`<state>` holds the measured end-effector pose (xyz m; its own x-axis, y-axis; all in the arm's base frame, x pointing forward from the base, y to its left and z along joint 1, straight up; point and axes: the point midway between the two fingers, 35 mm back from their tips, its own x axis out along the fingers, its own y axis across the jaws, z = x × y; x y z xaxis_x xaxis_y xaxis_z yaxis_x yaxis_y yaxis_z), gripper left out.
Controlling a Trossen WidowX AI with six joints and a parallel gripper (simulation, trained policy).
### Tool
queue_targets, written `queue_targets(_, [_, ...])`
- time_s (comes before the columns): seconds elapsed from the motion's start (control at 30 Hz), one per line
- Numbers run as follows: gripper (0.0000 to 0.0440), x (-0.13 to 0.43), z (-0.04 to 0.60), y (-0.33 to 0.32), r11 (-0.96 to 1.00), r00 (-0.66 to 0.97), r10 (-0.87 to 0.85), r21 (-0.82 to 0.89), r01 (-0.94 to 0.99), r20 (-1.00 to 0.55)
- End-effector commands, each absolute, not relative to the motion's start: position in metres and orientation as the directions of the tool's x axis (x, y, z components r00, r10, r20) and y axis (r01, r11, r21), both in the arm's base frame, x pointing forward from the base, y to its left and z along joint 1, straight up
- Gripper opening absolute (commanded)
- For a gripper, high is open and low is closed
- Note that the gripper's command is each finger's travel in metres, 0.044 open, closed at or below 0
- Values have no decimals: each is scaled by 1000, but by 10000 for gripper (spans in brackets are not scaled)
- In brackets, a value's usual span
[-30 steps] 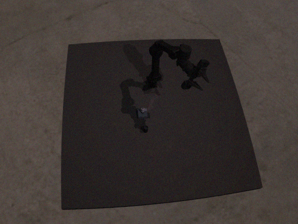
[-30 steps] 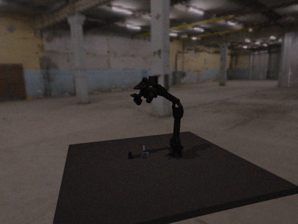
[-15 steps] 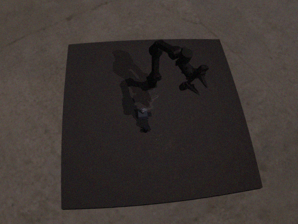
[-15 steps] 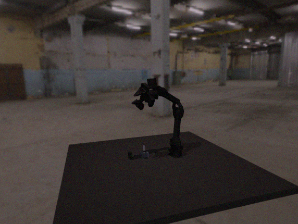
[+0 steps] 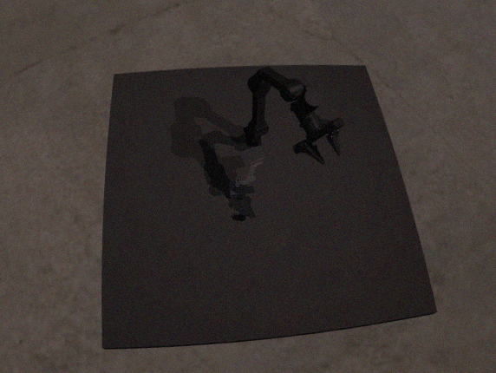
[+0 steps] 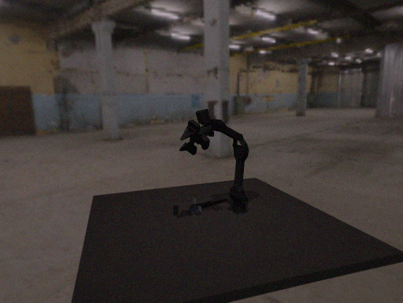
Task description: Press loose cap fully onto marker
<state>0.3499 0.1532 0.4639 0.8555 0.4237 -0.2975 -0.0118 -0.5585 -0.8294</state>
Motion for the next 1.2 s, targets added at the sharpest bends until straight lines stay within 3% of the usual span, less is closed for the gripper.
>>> queue_targets(0.0, [326,351,450,150,-567,844,407,-821,-66,-349])
queue_targets(1.17, [328,357,346,107,-615,671,247,-648,-449,-699])
